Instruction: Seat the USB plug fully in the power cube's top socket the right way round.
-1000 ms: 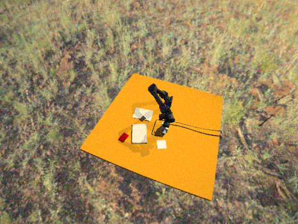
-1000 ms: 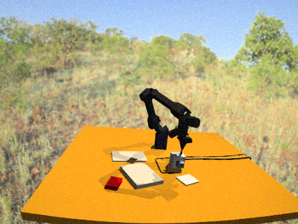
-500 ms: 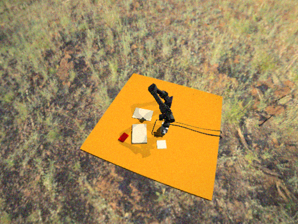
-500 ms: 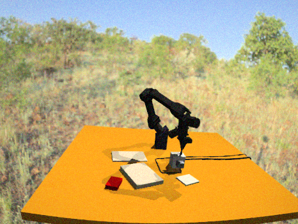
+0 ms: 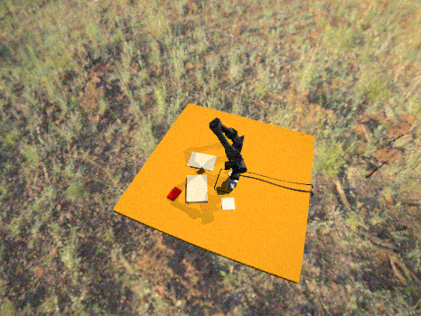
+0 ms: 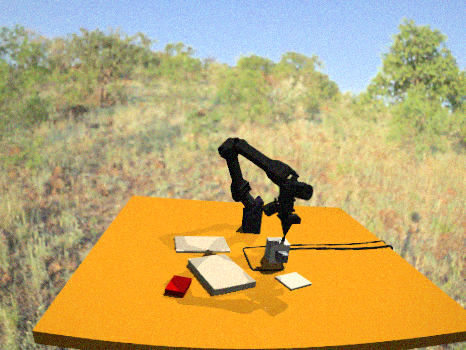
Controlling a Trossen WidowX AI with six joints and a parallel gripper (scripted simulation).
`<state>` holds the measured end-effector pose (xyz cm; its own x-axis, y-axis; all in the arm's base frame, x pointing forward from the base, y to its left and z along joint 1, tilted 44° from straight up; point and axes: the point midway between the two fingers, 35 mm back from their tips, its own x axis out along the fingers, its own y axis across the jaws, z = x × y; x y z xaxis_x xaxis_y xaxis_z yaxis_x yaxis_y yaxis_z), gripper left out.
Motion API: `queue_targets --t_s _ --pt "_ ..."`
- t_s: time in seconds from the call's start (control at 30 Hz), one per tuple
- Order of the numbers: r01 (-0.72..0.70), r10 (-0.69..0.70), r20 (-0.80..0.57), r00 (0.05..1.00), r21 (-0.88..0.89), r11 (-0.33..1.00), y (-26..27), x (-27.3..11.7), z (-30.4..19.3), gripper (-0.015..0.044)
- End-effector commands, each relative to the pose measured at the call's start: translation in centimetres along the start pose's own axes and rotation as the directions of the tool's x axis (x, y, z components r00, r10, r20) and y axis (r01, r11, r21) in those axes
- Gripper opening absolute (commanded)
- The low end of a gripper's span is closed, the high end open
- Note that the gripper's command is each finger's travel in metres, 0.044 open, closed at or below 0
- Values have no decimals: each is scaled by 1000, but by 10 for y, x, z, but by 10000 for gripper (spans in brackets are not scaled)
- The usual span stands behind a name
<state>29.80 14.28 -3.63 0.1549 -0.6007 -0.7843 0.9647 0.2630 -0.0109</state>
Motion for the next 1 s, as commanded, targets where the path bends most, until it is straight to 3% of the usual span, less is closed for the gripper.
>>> queue_targets --t_s 0.0,0.8,0.9,0.97 --pt "3 -3 6 1000 2 1000 0 2 2 0" --pt "3 -3 6 1000 2 1000 0 2 2 0" --pt "-1 1 0 1000 0 1000 0 0 0 79" --pt "-1 1 0 1000 0 1000 0 0 0 95"
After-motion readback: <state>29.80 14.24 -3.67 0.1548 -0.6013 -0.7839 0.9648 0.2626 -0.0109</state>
